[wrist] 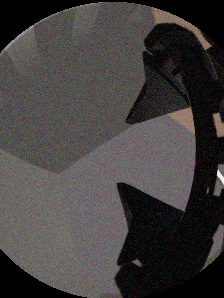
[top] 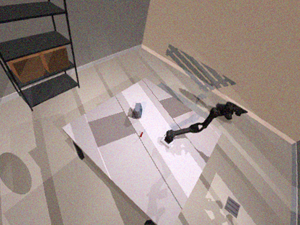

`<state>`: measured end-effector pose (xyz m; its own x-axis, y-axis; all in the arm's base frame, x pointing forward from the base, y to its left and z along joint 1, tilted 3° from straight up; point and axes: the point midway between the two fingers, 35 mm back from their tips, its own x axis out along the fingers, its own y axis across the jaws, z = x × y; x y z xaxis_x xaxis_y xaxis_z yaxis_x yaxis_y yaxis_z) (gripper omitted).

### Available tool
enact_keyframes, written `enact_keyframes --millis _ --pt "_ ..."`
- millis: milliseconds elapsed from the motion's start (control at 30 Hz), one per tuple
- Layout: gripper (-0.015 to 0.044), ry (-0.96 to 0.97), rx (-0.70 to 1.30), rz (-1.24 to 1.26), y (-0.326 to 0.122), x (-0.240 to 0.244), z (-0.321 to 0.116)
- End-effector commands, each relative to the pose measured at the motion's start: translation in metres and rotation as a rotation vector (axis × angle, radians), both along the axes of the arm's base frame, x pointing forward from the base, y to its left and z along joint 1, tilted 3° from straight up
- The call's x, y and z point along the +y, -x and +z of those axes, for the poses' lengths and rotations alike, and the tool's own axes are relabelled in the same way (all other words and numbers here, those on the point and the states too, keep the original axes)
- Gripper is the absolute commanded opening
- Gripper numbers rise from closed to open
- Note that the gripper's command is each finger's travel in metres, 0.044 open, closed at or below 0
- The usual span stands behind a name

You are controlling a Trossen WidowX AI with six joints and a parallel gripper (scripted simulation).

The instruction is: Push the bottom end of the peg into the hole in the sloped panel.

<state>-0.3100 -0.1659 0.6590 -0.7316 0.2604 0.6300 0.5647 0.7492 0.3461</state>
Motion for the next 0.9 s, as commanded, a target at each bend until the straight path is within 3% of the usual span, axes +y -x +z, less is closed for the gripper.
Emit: enact_keyframes --millis 0,133,300,467,867 --pt "0.0426 -0.001 0.004 -0.001 -0.001 0.001 0.001" --pt "0.044 -0.023 0.093 -0.013 -0.016 0.018 0.018" --pt "0.044 0.137 0.271 0.063 -0.062 0.056 0.045" --pt "0.044 0.08 0.291 0.029 -0.076 0.062 0.051" --pt "0.044 0.323 0.687 0.133 -0.185 0.146 0.079"
